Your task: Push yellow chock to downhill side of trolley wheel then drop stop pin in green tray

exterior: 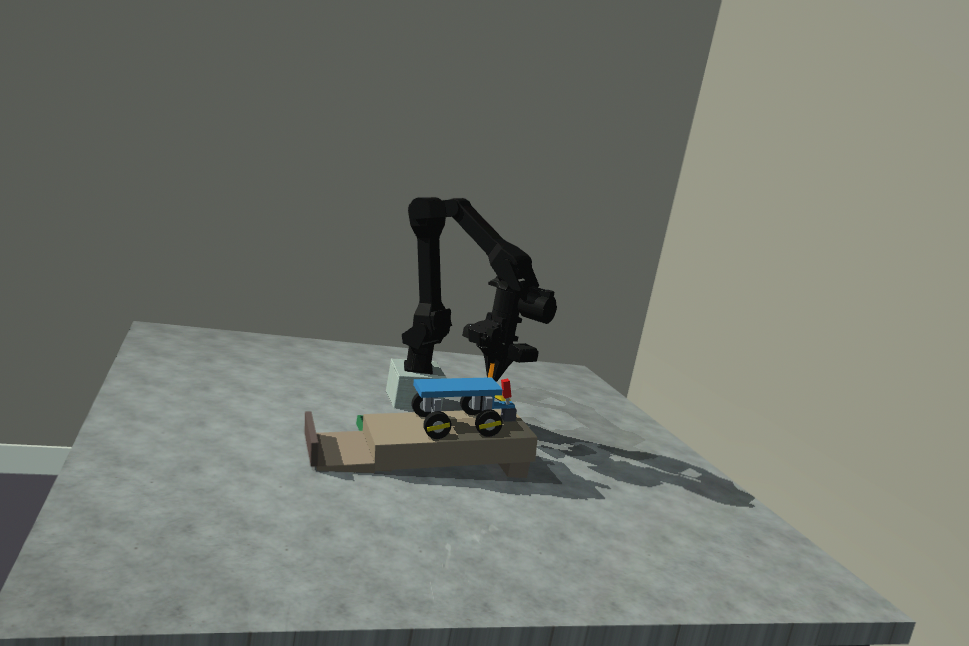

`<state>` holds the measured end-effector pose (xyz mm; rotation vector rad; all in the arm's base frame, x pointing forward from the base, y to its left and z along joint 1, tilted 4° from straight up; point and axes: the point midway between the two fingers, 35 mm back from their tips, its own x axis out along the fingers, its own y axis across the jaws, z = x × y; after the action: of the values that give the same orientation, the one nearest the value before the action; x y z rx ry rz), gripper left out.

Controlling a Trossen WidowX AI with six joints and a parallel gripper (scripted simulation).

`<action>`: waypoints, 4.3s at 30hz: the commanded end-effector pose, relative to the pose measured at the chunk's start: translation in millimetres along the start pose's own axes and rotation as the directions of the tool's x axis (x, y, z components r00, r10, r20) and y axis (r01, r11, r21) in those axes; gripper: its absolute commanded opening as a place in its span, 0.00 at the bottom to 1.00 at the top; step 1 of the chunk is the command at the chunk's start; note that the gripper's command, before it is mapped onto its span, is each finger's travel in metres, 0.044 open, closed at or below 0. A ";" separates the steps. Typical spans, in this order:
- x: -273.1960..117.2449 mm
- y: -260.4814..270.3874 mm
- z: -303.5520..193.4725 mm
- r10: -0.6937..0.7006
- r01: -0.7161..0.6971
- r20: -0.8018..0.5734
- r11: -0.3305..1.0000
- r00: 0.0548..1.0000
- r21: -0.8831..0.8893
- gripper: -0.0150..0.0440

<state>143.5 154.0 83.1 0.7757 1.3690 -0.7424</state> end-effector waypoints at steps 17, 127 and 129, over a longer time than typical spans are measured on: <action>-53.5 5.4 2.1 0.008 -0.008 0.004 1.000 1.000 0.004 0.25; -41.4 -35.1 217.0 -0.002 0.026 0.027 0.402 1.000 -0.915 0.25; -40.9 -37.0 224.7 -0.002 0.027 0.028 0.402 1.000 -0.915 0.25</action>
<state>228.8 -42.7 131.1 -0.1671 1.5006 0.0974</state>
